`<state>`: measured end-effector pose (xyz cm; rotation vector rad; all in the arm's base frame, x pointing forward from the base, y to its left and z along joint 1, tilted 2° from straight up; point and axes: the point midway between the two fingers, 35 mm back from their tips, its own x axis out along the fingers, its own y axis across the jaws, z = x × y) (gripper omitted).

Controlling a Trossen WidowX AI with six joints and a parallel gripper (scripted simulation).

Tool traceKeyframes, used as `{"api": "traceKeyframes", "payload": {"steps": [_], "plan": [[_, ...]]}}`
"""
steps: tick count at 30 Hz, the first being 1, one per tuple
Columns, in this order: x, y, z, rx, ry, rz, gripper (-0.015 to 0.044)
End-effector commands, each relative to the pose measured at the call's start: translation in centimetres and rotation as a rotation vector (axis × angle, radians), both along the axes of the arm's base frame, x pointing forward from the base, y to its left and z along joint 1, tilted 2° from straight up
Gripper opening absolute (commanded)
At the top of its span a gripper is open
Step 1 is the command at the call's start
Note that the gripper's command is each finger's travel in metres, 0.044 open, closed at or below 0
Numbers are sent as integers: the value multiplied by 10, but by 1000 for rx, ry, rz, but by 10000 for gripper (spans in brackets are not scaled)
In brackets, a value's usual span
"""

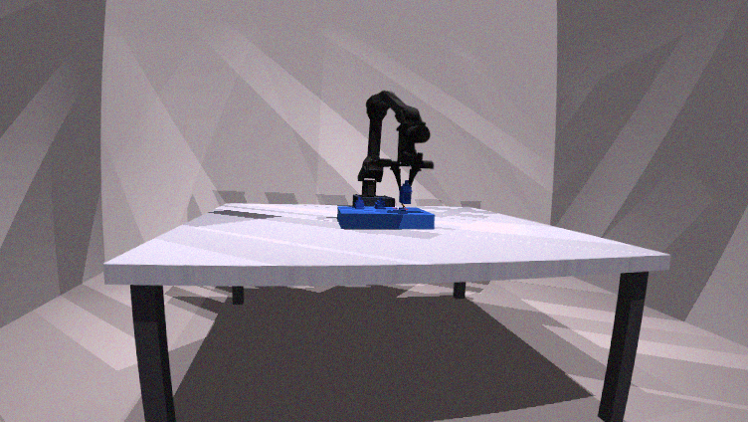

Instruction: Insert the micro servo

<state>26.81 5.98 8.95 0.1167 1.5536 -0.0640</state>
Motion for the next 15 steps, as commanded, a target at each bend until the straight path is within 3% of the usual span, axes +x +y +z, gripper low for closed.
{"api": "traceKeyframes", "payload": {"steps": [1,15], "plan": [[-15,3,1,3,-9,-1,0],[-78,10,0,4,-3,-1,0]]}}
